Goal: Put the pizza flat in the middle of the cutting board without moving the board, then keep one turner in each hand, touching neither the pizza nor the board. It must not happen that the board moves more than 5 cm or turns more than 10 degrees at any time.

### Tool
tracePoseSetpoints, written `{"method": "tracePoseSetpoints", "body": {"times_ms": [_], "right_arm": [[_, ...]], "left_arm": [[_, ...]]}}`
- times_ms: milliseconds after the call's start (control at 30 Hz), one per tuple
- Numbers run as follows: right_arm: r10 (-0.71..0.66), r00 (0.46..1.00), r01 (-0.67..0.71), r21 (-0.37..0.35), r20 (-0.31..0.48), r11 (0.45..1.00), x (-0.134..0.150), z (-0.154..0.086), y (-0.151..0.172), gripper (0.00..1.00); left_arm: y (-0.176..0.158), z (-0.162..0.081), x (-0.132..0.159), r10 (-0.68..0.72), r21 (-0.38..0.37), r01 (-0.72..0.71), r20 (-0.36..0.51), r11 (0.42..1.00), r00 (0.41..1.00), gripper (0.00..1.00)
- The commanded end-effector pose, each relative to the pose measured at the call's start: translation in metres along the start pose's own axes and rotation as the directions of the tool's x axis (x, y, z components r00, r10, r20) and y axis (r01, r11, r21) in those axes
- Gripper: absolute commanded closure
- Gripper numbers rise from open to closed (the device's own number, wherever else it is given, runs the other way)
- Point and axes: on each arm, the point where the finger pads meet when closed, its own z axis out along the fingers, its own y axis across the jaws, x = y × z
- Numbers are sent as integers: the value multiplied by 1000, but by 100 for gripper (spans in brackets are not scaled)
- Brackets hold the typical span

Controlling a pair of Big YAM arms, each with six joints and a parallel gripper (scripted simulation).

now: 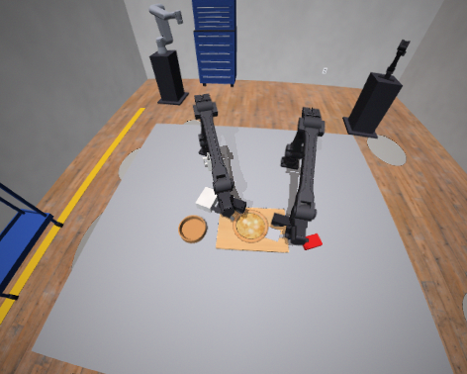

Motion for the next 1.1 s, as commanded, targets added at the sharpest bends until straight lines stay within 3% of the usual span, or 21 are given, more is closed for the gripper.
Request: {"method": "tracePoseSetpoints", "body": {"times_ms": [0,200,367,433,733,867,1067], "right_arm": [[-2,996,-7,106,93,994,-30,-51,-32,94],[-4,995,-7,110,96,994,-30,-53,-31,94],[-4,995,-7,110,96,994,-29,-53,-30,94],[-3,995,-7,110,96,994,-29,-52,-30,94],[-4,995,-7,110,96,994,-28,-52,-30,94],[-4,995,-7,110,96,994,-28,-52,-30,94],[-4,995,-7,110,96,994,-27,-52,-30,94]], "left_arm": [[22,-43,-9,-24,-72,21,-44,997,999,94],[25,-64,-21,-27,-83,14,-156,996,987,94],[24,-65,-14,-26,-66,10,-236,998,971,94],[13,-46,-12,-22,-23,17,-223,1000,975,94],[14,-56,-22,-15,-49,4,-219,999,976,94],[9,-56,-10,-4,-42,-6,-225,999,974,94],[4,-48,-15,-14,-24,9,-223,1000,975,94]]}}
